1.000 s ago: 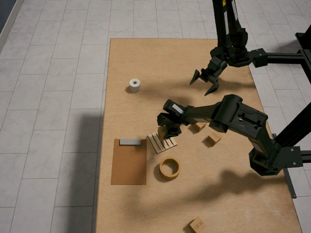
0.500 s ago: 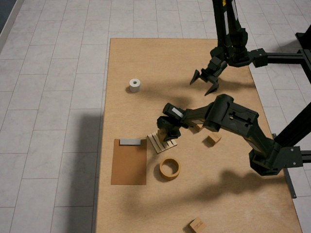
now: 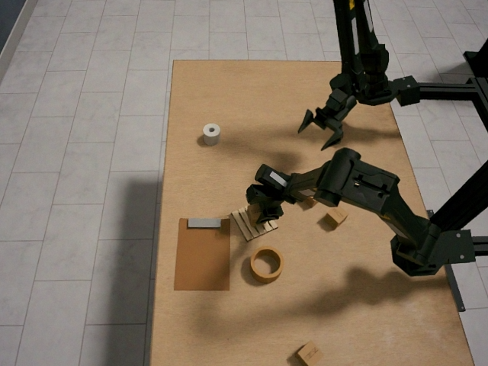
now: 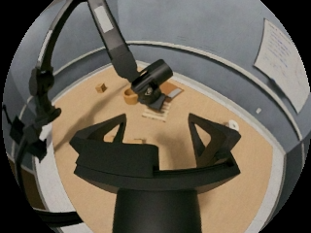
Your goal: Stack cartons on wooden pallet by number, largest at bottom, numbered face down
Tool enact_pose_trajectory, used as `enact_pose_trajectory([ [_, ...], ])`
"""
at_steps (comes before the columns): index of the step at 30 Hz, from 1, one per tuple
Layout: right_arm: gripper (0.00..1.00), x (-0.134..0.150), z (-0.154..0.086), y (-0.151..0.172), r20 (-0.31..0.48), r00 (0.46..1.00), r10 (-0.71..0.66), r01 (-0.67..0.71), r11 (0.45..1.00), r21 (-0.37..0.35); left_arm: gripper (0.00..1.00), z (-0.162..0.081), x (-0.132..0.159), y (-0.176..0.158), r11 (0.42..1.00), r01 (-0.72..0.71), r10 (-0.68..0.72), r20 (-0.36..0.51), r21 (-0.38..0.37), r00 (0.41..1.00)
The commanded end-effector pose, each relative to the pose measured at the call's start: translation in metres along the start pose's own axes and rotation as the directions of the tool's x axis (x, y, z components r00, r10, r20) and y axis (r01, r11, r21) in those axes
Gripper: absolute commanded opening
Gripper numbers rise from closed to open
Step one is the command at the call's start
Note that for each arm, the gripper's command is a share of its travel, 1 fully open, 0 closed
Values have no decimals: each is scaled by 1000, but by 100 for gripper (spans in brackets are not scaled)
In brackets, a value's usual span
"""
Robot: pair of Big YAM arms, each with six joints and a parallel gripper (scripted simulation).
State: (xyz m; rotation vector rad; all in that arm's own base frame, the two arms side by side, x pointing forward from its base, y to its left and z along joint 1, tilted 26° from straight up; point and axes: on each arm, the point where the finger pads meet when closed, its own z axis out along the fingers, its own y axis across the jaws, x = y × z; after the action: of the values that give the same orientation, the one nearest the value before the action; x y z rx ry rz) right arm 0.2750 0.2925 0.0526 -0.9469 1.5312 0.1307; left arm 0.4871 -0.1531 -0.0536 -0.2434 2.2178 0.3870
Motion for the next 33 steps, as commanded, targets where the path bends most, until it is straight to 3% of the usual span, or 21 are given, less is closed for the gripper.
enact_pose_trajectory([
  [1, 100, -8, 2, -1, 25, 1000, 9, -9, 1000, 8, 50, 10, -7, -2, 1000, 8, -8, 10, -2, 1000],
  [31, 100, -8, 2, -1, 25, 1000, 9, -9, 1000, 8, 50, 18, -1, -1, 1000, 2, -2, 4, -5, 1000],
  [33, 100, -8, 2, -1, 25, 1000, 9, -9, 1000, 8, 73, 9, -2, -4, 1000, 7, -7, 11, 7, 1000],
])
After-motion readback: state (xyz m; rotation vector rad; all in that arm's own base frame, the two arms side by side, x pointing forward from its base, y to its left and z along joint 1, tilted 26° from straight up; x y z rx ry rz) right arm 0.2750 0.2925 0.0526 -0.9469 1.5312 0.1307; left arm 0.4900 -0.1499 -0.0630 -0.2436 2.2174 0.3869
